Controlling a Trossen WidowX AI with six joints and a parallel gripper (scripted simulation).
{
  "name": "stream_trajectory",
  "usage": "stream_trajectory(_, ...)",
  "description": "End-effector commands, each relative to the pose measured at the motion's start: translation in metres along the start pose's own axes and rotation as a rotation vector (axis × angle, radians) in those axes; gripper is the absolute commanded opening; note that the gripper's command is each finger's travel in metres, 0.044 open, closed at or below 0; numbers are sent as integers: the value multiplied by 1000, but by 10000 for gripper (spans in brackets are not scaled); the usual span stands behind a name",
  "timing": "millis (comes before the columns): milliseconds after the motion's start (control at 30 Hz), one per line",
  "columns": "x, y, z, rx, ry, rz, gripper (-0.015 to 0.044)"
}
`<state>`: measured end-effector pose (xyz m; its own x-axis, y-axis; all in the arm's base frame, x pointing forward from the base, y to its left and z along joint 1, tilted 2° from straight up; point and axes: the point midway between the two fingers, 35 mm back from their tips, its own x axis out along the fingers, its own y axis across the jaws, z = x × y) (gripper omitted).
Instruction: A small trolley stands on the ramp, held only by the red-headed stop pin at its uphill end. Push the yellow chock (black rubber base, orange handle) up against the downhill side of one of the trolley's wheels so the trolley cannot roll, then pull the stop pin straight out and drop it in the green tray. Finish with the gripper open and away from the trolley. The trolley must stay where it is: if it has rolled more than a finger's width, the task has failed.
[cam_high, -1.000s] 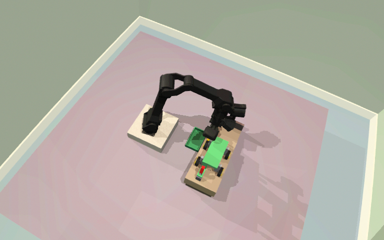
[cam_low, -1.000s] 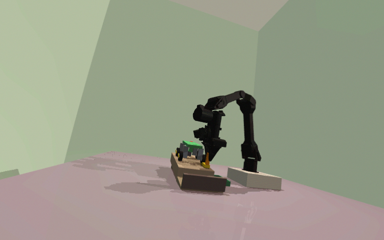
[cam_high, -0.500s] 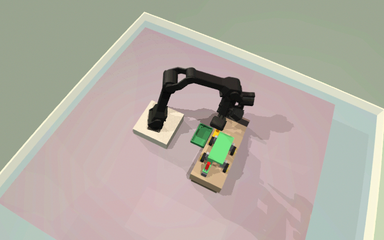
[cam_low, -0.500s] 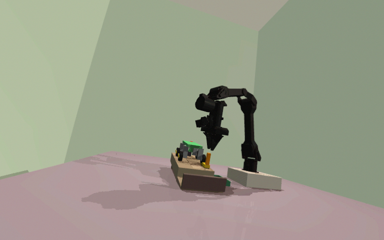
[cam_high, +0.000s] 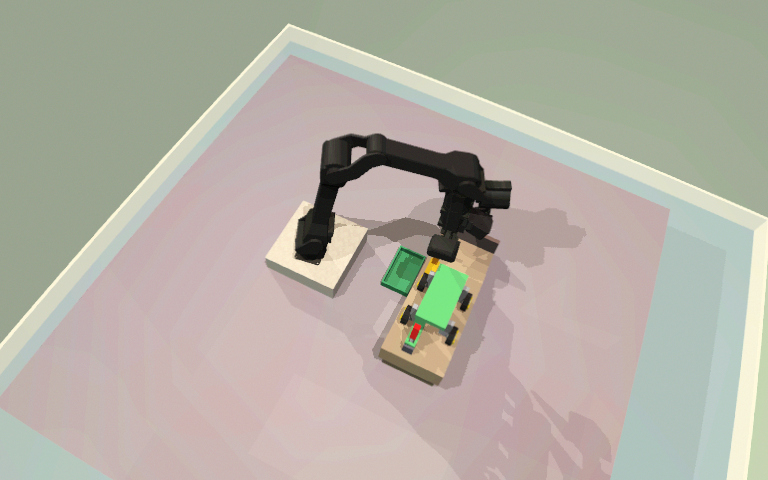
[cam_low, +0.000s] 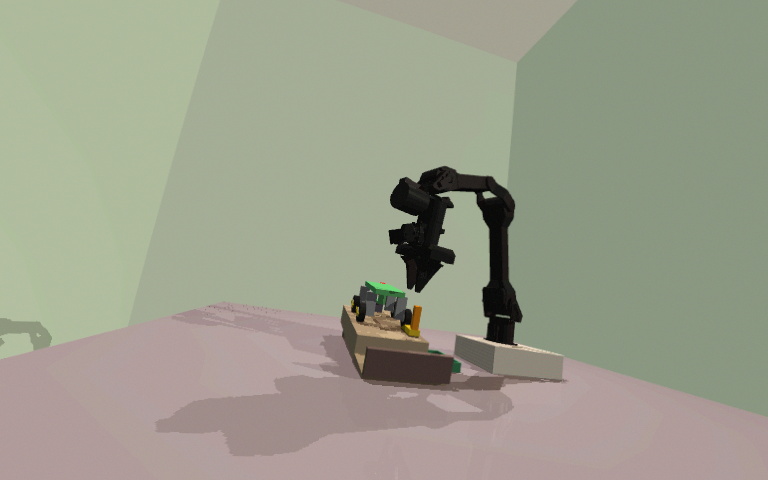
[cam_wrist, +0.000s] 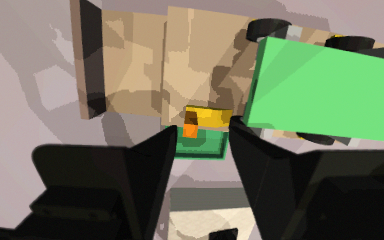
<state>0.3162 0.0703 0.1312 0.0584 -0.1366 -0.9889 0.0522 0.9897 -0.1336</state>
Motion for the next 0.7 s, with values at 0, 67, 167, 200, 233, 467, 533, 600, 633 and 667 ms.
stream_trajectory(0, -3, -19, 8, -117, -17, -21, 190)
stream_trajectory(67, -4, -29, 11, -190, -13, -32, 190)
stream_trajectory(167, -4, -43, 14, -300, -6, -47, 190)
stream_trajectory(200, -5, -48, 15, -336, -3, -52, 190)
stream_trajectory(233, -5, -53, 16, -372, 0, -57, 190)
stream_trajectory(467, -7, -88, 19, -627, 32, -87, 190)
stream_trajectory(533, -8, -98, 19, -700, 43, -94, 190)
stream_trajectory(600, -8, -108, 19, -773, 55, -100, 190)
stream_trajectory(633, -9, -113, 19, -810, 62, -103, 190)
stream_trajectory(667, -9, -118, 19, -846, 69, -105, 190)
